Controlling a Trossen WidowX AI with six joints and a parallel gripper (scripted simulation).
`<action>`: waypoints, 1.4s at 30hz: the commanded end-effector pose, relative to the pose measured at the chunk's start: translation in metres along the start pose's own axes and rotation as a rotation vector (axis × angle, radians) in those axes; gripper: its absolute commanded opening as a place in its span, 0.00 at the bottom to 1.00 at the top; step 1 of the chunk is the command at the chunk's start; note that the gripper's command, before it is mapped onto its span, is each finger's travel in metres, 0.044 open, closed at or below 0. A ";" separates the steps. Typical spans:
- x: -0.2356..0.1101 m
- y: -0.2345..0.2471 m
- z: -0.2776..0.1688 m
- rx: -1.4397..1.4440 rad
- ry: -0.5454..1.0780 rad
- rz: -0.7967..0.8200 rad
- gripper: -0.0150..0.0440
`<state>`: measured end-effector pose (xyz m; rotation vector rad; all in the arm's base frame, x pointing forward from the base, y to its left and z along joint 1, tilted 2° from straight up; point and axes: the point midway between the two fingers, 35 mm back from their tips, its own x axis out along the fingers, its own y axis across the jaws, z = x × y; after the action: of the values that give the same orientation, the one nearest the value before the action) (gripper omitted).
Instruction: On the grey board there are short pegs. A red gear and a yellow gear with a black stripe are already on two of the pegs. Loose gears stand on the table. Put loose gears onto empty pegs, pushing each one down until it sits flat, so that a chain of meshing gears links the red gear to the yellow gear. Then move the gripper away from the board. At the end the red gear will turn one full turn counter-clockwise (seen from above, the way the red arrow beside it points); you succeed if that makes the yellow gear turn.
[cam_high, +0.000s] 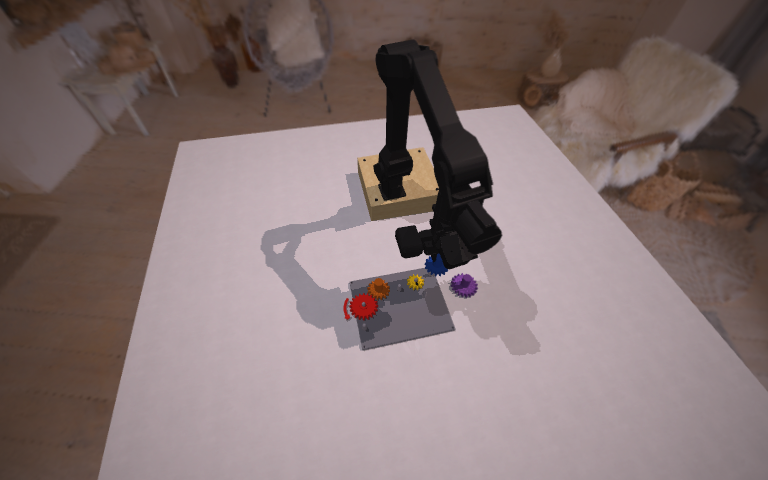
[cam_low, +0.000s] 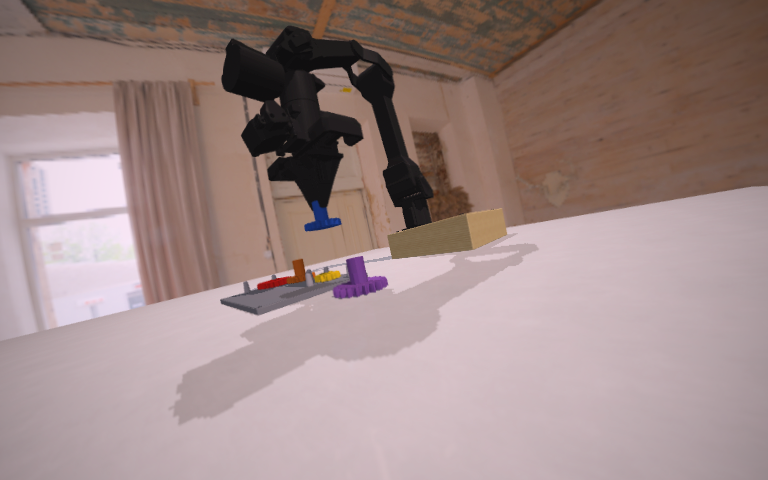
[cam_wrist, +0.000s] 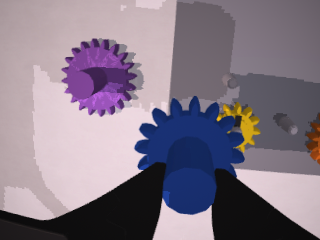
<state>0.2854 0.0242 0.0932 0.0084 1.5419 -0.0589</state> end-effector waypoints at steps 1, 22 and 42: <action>0.004 -0.008 0.000 -0.005 0.003 -0.005 0.25; 0.020 -0.052 0.000 -0.006 0.003 -0.011 0.25; 0.028 -0.081 -0.004 -0.006 0.004 -0.015 0.25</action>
<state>0.2790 -0.0562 0.0672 -0.0018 1.5453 -0.0679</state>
